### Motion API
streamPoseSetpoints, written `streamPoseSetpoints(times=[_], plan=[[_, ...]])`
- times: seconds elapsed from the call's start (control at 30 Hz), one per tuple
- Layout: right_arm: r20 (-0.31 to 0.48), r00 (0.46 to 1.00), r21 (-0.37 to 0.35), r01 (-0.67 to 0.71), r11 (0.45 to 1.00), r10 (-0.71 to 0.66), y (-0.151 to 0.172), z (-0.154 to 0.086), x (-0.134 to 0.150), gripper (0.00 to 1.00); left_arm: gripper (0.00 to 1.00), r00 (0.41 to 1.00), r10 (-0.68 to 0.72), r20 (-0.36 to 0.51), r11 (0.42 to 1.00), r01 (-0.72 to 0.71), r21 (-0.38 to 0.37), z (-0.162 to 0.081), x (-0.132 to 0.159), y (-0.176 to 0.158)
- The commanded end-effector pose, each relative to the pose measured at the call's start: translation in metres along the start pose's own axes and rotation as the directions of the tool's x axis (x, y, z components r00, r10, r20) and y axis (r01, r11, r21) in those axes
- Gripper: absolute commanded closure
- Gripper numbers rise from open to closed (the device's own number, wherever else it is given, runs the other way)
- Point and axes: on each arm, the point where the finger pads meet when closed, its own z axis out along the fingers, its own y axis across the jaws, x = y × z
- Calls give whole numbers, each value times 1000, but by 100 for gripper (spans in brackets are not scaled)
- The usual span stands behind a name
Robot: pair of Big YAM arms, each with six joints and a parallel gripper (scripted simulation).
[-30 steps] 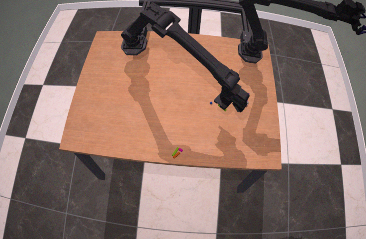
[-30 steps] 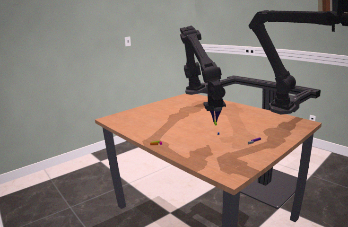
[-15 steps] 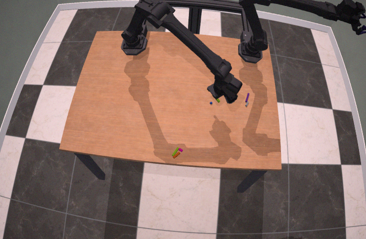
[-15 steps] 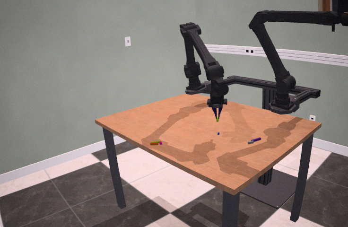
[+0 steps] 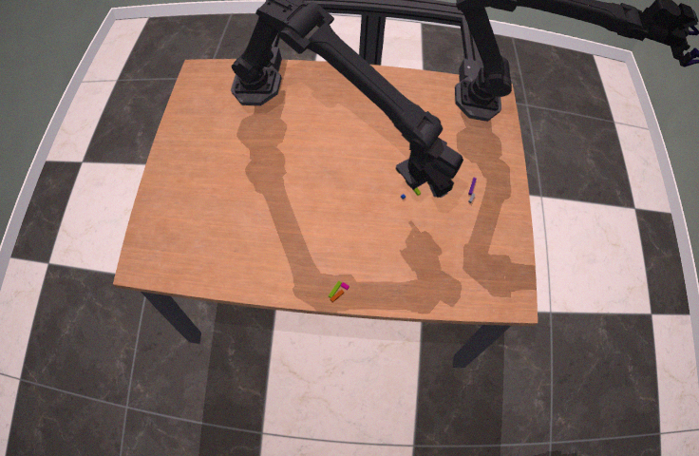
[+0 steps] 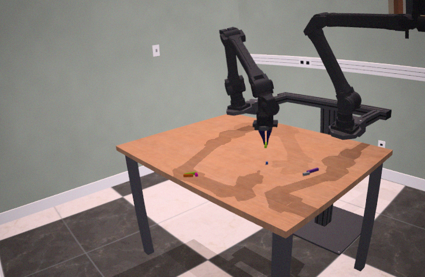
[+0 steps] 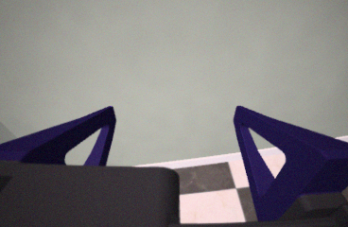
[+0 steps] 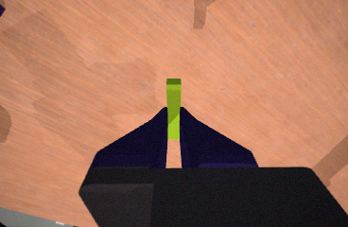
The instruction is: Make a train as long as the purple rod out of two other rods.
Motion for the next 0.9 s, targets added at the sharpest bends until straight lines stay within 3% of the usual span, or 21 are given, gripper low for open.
streamPoseSetpoints(times=[0.0,0.13,0.5,0.87], plan=[[59,998,-20,-17,1000,18,3,-20,-20,96,0,999,-14,44,1000,15,-16,-5,-16,7],[5,1000,3,-9,1000,9,-2,13,-3,96,0,999,-14,44,1000,15,-16,-5,-16,7],[14,1000,-1,7,1000,-7,6,41,-5,96,0,999,-14,44,1000,15,-16,-5,-16,7],[10,1000,0,6,1000,-6,3,85,-4,96,0,999,-14,44,1000,15,-16,-5,-16,7]])
